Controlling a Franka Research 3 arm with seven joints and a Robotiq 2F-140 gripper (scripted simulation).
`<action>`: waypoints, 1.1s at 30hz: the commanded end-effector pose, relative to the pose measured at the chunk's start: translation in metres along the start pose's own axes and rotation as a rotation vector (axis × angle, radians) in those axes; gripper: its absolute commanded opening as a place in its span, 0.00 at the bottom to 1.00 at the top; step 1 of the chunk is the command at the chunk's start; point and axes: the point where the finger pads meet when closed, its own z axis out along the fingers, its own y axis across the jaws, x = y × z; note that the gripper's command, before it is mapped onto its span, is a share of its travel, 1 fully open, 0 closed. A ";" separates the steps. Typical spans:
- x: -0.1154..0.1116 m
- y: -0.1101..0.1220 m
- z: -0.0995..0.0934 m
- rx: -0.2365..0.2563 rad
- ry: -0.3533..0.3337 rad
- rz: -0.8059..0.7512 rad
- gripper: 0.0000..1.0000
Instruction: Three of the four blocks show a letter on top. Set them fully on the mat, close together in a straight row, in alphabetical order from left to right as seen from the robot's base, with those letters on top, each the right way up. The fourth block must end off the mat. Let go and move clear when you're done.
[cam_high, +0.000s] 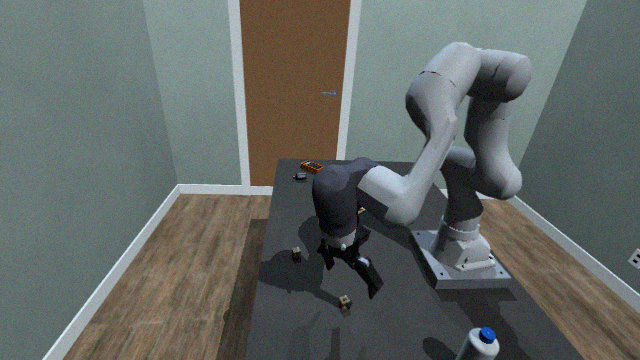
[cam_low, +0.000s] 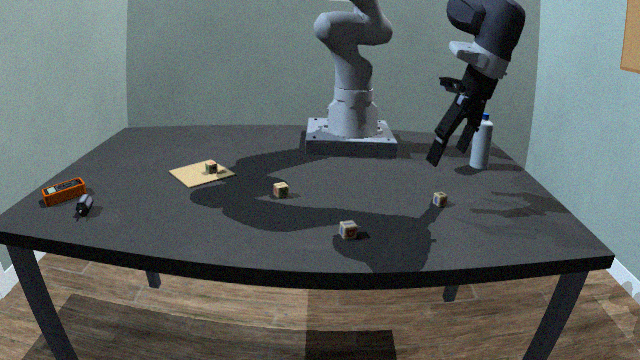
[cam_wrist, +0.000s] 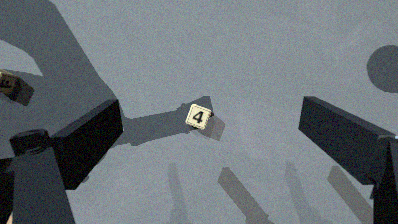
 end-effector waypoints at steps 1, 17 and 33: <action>-0.001 -0.003 -0.001 0.002 -0.004 0.006 1.00; 0.045 -0.255 0.015 0.001 -0.005 0.004 1.00; 0.046 -0.258 0.016 0.001 -0.004 0.004 1.00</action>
